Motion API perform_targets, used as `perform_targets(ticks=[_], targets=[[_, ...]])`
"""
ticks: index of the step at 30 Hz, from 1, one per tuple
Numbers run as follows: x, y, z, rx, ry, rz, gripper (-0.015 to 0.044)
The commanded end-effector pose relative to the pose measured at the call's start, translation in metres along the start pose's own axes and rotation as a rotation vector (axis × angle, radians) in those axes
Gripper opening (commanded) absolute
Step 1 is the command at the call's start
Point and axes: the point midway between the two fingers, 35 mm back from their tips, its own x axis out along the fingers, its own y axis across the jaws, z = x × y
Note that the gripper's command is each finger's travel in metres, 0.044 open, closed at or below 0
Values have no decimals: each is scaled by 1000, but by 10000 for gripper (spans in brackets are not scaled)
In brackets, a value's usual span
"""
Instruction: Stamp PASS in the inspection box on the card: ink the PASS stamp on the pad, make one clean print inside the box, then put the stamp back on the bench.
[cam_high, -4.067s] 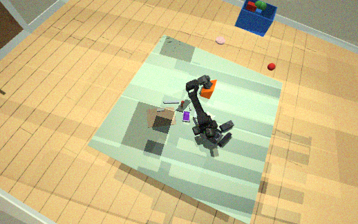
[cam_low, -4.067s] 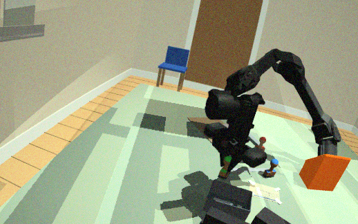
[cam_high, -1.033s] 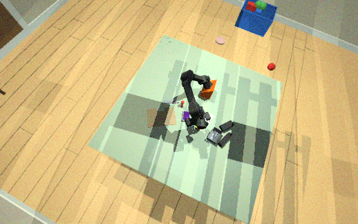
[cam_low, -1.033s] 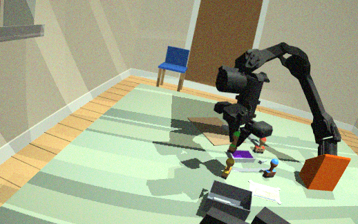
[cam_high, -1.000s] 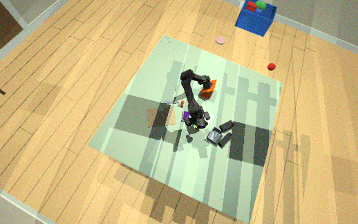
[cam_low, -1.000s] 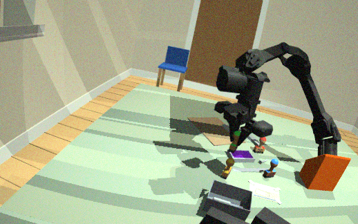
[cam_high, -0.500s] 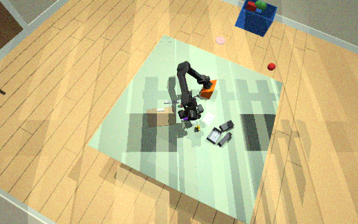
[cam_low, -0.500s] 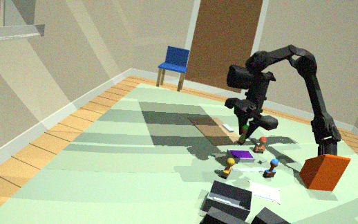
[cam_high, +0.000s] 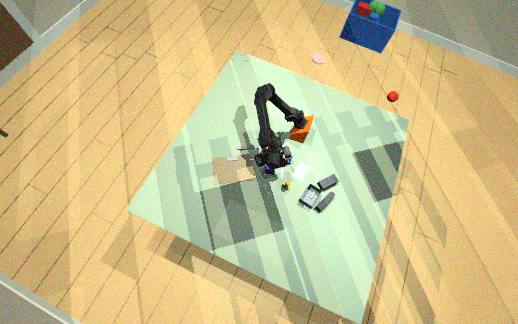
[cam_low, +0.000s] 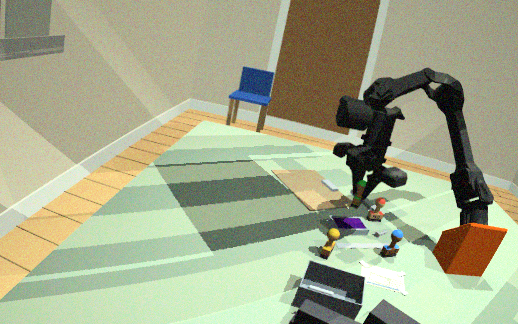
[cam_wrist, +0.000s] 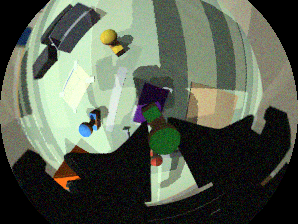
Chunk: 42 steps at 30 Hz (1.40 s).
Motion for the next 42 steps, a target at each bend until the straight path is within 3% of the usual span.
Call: perform_targets(ticks=[1,42], targets=[[3,0,-1,-5,2,-3,0],[30,0,0,-2,1,-3,0]])
